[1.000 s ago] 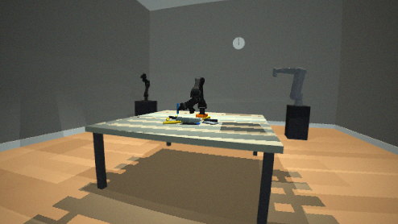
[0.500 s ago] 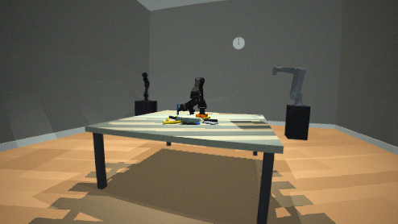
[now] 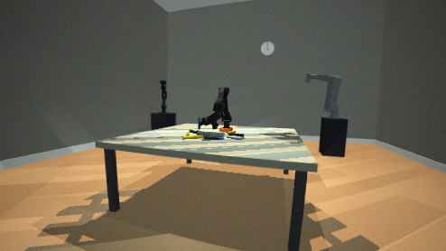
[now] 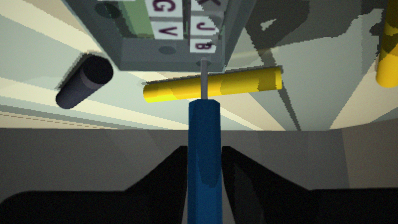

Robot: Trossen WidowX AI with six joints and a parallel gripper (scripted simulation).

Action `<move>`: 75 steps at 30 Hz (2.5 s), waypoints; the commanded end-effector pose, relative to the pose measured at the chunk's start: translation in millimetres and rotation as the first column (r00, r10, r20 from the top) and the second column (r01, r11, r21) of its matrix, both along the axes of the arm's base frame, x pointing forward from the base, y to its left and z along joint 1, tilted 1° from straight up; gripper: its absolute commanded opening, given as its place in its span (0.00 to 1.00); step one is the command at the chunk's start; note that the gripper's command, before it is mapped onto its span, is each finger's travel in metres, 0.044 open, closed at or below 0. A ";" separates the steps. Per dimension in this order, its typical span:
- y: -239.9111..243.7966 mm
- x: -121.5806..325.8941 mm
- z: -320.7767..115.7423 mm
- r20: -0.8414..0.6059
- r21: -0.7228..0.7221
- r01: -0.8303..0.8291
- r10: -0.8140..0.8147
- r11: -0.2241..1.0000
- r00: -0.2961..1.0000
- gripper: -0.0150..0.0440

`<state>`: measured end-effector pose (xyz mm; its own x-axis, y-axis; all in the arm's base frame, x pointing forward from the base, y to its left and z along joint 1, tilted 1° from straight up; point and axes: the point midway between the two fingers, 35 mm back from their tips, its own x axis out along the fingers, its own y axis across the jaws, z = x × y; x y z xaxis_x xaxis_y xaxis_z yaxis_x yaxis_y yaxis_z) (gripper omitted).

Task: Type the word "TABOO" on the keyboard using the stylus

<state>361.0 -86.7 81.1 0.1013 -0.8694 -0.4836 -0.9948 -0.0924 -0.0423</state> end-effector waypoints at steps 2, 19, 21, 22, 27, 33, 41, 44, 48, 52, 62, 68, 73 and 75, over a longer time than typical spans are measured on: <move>-0.5 -1.0 -3.3 -0.010 -0.005 -0.003 0.003 1.000 1.000 0.39; -0.6 -0.8 -10.3 -0.010 -0.005 -0.003 0.003 1.000 1.000 0.39; -0.6 -0.8 -11.1 -0.010 -0.005 -0.003 0.003 1.000 1.000 0.39; -0.6 -0.8 -11.5 -0.010 -0.005 -0.003 0.003 1.000 1.000 0.39; -0.6 -0.8 -10.9 -0.010 -0.005 -0.003 0.003 1.000 1.000 0.39; -0.6 -0.8 -10.9 -0.010 -0.005 -0.003 0.003 1.000 1.000 0.39; -0.1 -1.8 24.5 -0.010 -0.005 -0.003 0.003 1.000 1.000 0.39; -0.1 -2.0 26.0 -0.010 -0.005 -0.003 0.003 1.000 1.000 0.39; 3.7 -3.1 23.8 -0.008 -0.003 -0.013 0.013 1.000 1.000 0.39; 25.2 -8.5 27.2 -0.010 -0.003 -0.082 0.082 0.997 0.997 0.34; 76.3 -29.0 33.6 -0.017 -0.005 -0.261 0.261 0.965 0.965 0.25; 102.7 -44.7 36.0 -0.021 -0.006 -0.364 0.364 0.931 0.931 0.25; 122.1 -59.4 37.1 -0.024 -0.007 -0.447 0.446 0.895 0.895 0.25; 129.2 -65.5 37.3 -0.025 -0.007 -0.479 0.478 0.878 0.878 0.25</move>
<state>304.8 34.7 118.2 0.4630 -0.7434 -0.4827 -0.8559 -0.5166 -0.0253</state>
